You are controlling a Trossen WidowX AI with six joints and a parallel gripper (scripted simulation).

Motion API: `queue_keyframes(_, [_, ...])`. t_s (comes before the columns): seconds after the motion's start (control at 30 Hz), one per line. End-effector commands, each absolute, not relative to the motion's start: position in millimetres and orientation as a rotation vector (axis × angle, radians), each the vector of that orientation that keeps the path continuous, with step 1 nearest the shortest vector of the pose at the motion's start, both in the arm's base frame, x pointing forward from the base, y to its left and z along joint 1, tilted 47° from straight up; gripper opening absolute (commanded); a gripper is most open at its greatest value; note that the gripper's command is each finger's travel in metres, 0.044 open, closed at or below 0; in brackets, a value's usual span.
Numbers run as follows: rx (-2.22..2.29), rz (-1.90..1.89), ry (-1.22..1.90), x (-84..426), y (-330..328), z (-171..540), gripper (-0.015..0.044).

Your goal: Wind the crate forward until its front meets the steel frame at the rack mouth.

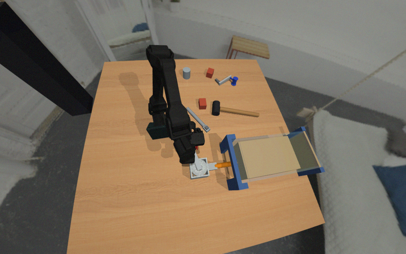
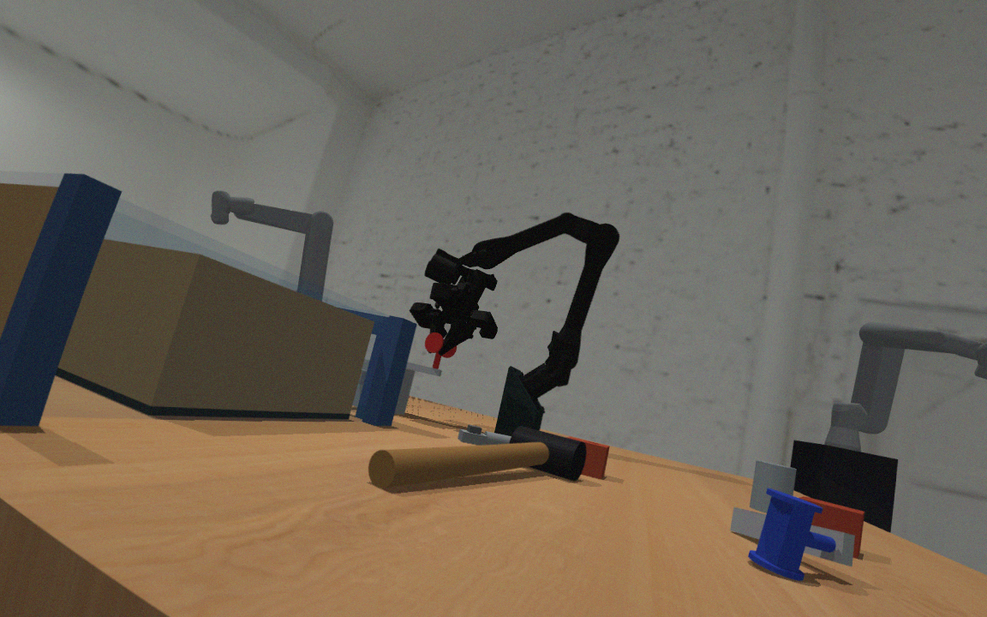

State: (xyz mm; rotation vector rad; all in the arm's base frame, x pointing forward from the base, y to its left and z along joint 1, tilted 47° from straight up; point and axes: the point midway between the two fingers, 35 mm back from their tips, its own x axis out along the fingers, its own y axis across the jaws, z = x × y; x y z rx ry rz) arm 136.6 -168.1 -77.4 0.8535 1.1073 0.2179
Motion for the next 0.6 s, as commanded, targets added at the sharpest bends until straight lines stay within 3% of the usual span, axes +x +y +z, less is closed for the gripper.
queue_keyframes(0.0, [0.853, 0.214, 1.125, 126, -168, -80, 0.0000])
queue_keyframes(0.57, [0.853, 0.212, 1.127, 103, -174, -87, 0.0000])
